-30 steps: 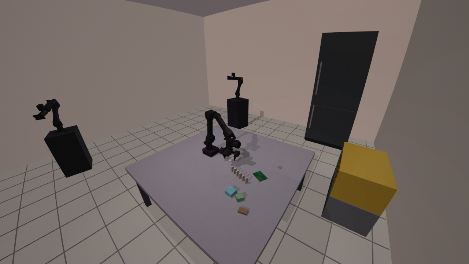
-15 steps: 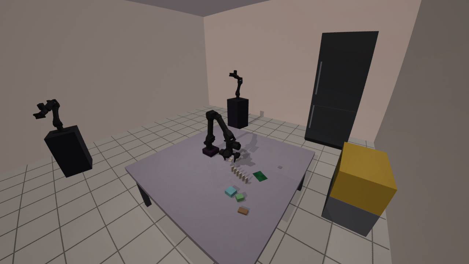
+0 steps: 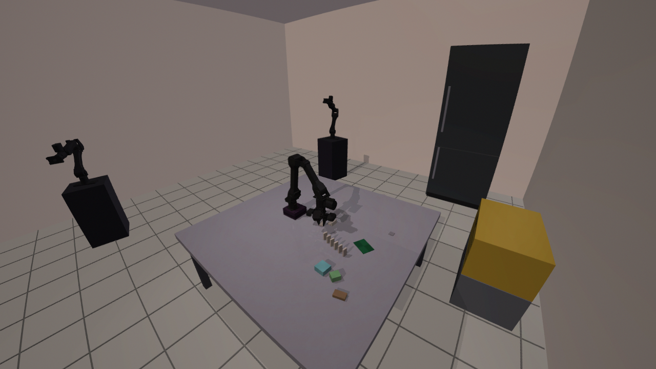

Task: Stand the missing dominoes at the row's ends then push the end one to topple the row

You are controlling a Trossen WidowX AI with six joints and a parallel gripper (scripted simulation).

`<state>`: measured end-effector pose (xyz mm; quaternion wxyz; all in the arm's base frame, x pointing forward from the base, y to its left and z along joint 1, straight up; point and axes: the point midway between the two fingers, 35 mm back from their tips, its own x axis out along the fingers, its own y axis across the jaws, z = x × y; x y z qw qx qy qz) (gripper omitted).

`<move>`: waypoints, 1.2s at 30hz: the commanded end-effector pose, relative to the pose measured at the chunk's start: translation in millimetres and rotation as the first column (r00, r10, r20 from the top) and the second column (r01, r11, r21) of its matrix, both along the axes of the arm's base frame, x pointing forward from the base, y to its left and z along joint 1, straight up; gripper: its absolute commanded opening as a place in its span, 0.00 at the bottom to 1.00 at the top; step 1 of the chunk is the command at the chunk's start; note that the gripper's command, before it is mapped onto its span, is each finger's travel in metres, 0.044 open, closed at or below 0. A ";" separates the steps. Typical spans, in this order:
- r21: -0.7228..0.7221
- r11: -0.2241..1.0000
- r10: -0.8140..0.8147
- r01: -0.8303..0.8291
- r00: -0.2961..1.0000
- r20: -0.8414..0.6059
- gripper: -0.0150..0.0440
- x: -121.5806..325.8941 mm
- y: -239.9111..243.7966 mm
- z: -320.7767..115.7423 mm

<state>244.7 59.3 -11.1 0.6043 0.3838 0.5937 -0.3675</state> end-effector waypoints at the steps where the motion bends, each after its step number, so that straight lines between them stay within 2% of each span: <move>1: 0.000 1.000 -0.005 0.005 1.000 0.000 0.44 -0.1 0.0 -0.2; 8: 0.000 1.000 -0.005 0.005 1.000 0.000 0.44 0.5 -0.7 7.0; 21: -0.001 1.000 -0.006 0.006 1.000 0.002 0.44 9.7 -15.0 154.1; 27: -0.002 1.000 -0.005 0.005 1.000 0.002 0.44 10.9 -16.9 161.1; 31: -0.011 0.976 0.215 -0.215 0.976 0.004 0.44 25.9 -42.6 163.0; 36: -0.025 0.851 0.526 -0.525 0.851 0.002 0.44 43.2 -86.3 164.8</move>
